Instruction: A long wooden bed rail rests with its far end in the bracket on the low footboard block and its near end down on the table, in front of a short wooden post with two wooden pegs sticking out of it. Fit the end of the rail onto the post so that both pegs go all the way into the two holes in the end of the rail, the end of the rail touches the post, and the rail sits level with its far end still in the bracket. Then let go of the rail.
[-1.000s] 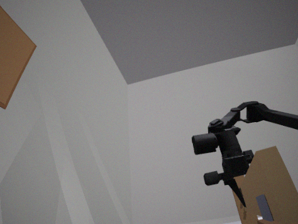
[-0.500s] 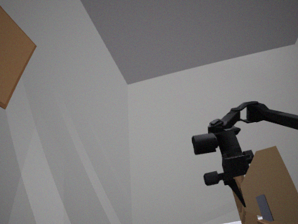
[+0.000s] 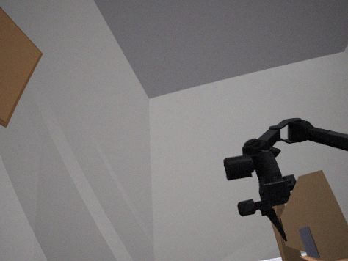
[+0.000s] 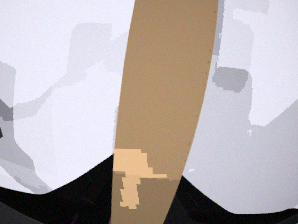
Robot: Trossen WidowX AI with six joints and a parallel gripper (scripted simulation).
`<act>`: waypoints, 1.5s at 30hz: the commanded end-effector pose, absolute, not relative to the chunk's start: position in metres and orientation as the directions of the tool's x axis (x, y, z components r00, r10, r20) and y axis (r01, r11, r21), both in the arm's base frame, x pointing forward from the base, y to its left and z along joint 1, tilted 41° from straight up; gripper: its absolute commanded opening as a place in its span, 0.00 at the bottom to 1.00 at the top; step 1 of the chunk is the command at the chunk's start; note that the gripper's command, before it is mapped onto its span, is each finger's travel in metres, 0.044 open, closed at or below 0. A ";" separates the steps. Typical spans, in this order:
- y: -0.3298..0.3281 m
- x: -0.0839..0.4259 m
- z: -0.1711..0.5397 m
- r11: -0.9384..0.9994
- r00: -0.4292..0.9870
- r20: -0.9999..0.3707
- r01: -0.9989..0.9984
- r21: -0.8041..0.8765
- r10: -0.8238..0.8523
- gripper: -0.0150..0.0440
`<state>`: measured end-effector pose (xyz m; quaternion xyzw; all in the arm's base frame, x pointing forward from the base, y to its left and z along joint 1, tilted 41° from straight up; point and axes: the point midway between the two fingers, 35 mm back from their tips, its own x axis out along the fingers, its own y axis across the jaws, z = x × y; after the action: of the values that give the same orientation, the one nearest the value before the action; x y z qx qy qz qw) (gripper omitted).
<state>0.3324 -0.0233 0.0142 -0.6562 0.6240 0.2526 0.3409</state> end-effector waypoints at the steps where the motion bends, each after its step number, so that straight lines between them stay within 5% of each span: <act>1: -0.019 0.334 0.015 0.005 0.104 -0.759 -0.990 -0.139 -0.642 0.25; 45: -0.020 0.333 0.014 0.005 0.104 -0.759 -0.990 -0.139 -0.642 0.25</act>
<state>0.3329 -0.0232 0.0141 -0.6569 0.6229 0.2520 0.3421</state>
